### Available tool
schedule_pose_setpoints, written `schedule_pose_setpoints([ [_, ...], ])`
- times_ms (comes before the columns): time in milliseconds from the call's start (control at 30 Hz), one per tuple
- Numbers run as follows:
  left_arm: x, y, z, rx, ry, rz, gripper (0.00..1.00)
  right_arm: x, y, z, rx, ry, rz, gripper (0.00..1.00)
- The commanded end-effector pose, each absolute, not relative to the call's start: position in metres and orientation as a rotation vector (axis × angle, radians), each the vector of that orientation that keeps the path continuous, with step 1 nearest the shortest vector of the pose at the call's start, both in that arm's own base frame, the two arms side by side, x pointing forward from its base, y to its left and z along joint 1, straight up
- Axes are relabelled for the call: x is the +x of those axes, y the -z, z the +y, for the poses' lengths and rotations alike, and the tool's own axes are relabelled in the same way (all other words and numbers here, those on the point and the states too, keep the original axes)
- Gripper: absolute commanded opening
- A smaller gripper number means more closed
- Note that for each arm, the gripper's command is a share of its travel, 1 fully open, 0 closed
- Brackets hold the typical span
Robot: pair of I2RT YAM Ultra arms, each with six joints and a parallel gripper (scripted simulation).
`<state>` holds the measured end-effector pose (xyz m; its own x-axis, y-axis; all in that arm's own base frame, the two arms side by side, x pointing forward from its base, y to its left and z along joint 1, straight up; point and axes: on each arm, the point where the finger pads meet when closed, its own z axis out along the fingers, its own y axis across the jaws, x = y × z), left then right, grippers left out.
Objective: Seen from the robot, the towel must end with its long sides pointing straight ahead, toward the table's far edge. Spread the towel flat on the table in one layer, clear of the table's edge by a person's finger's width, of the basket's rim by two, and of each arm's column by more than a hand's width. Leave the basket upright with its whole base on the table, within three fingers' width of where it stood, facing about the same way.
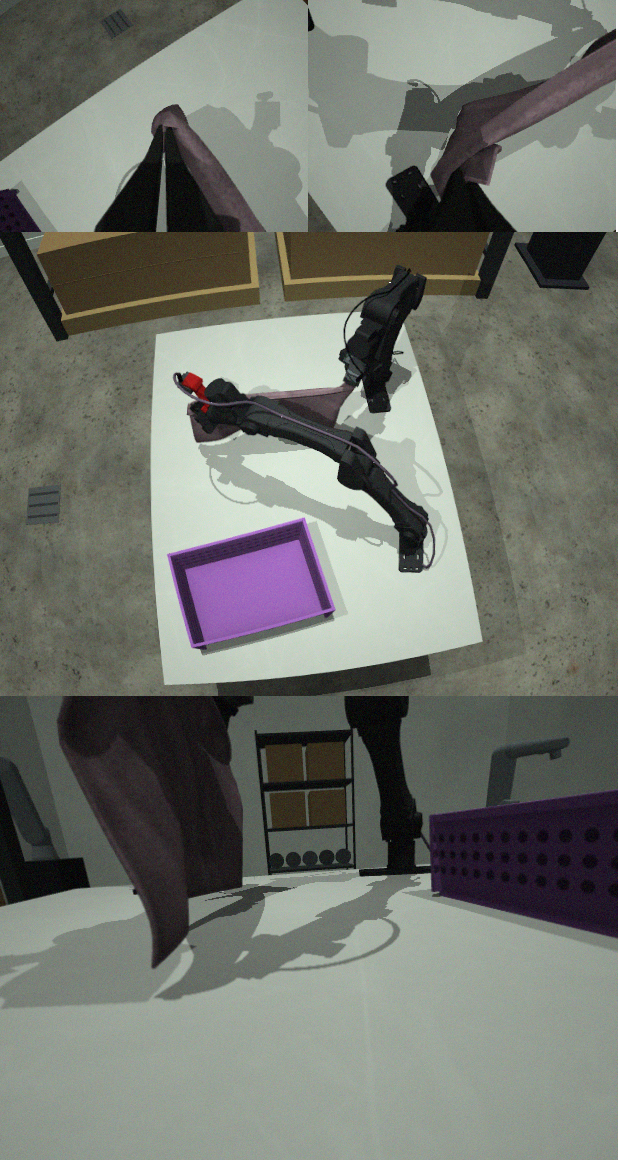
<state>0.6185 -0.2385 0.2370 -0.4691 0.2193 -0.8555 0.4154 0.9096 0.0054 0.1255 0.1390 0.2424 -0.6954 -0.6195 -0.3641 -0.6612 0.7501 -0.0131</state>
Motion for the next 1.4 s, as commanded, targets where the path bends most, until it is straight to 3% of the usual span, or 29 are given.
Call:
schedule_pose_setpoints([
  [0,0.638,-0.260,-0.237,0.385,0.224,1.985,0.00,0.116,-0.255,0.148,-1.092,-0.246,2.549,0.00],
  [1367,0.644,-0.270,-0.247,0.347,0.239,1.932,0.00,0.116,-0.270,0.168,-1.238,-0.331,2.367,0.00],
])
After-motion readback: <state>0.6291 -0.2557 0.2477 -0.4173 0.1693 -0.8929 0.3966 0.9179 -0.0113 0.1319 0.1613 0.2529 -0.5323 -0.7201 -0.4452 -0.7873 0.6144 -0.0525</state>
